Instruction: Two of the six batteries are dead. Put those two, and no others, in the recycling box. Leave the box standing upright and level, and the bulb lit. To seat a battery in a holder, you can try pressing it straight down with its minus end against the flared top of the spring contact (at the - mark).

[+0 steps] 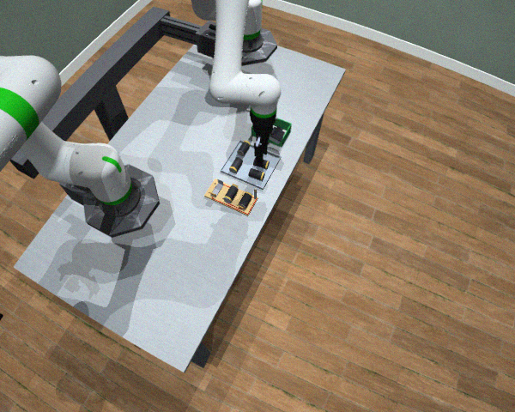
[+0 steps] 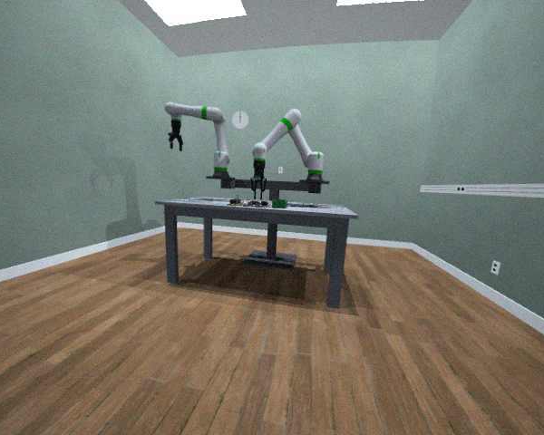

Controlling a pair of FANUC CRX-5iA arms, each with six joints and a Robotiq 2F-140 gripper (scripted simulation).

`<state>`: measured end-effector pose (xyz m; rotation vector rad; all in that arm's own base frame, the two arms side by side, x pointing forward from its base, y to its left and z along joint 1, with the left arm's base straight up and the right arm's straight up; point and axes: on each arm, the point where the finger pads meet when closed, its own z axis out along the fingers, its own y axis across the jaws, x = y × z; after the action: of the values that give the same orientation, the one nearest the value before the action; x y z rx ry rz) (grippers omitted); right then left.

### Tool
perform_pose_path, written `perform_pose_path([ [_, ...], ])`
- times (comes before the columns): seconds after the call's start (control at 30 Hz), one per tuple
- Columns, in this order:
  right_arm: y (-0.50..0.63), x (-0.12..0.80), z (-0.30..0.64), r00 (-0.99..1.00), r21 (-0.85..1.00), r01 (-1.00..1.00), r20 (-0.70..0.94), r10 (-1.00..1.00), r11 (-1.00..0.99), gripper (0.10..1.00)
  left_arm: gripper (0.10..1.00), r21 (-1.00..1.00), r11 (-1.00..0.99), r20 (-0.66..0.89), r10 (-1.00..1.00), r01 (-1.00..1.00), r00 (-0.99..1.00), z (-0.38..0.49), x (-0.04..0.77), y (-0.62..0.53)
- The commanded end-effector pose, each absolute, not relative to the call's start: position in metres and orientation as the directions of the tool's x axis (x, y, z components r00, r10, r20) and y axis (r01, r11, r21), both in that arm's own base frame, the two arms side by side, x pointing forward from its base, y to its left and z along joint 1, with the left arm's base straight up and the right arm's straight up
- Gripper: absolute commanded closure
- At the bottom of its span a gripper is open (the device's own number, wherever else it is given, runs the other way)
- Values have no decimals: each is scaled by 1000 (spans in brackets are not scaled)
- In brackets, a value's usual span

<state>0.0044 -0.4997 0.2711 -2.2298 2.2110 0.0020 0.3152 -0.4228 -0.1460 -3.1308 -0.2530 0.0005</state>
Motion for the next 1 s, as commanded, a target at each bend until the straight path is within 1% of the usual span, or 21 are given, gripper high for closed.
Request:
perform_pose_path([
  [0.0,-500,4,272,9,0,-1000,0,-1000,-9,98,734,2,-987,1,160,160,987,-145,316,-424],
  [0.27,-500,4,272,9,0,-1000,0,-1000,-9,98,734,2,-987,1,160,160,987,-146,316,-424],
  [0.57,-500,4,272,9,0,-1000,0,-1000,-9,98,734,2,-987,1,160,160,987,-178,316,-424],
  [0.97,-500,4,272,9,0,-1000,0,-1000,-9,98,734,2,-987,1,160,160,987,-184,316,-424],
])
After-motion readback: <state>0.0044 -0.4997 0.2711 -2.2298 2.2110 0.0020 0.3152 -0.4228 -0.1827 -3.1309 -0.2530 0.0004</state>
